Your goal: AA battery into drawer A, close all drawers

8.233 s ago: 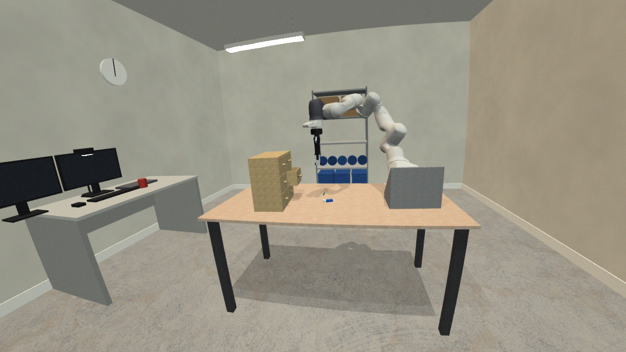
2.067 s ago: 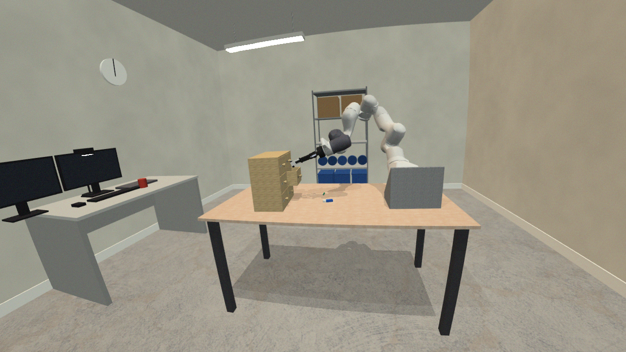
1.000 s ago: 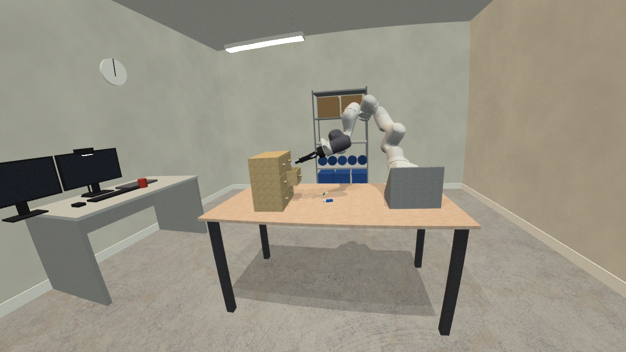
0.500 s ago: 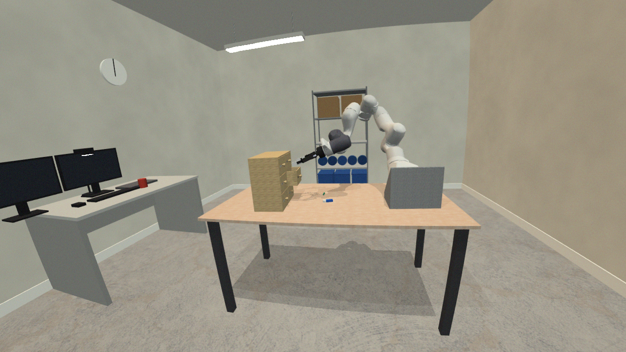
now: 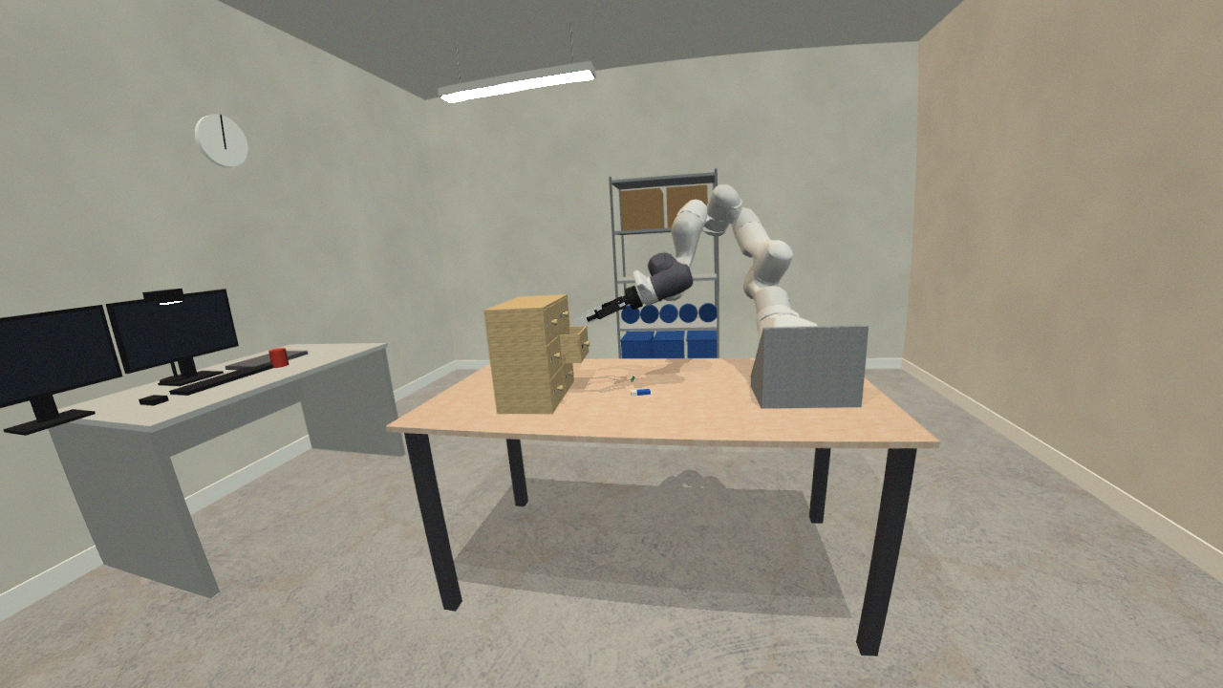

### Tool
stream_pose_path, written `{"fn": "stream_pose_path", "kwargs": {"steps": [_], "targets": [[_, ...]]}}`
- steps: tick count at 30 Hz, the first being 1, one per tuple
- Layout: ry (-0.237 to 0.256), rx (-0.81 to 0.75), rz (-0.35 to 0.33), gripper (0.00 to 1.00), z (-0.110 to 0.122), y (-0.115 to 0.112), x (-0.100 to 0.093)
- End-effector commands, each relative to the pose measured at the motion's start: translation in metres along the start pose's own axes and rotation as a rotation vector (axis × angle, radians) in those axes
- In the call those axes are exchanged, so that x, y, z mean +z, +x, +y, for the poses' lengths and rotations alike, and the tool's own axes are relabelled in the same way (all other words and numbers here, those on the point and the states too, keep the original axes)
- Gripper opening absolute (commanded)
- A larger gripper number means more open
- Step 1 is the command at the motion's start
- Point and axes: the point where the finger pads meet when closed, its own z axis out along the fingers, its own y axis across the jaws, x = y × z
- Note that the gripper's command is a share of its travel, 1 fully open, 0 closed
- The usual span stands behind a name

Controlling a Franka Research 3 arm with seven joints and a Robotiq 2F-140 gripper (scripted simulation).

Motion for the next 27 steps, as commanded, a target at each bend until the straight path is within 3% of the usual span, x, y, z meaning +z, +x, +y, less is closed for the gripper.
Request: {"fn": "stream_pose_path", "kwargs": {"steps": [1, 5, 17, 19, 27], "targets": [[-0.004, 0.004, 0.006, 1.00, 0.000, 0.000, -0.009], [-0.004, 0.004, 0.006, 1.00, 0.000, -0.004, -0.023], [-0.004, 0.004, 0.006, 1.00, -0.001, -0.025, -0.092], [-0.004, 0.004, 0.006, 1.00, -0.001, -0.025, -0.092], [-0.004, 0.004, 0.006, 1.00, -0.001, -0.036, -0.129]]}}
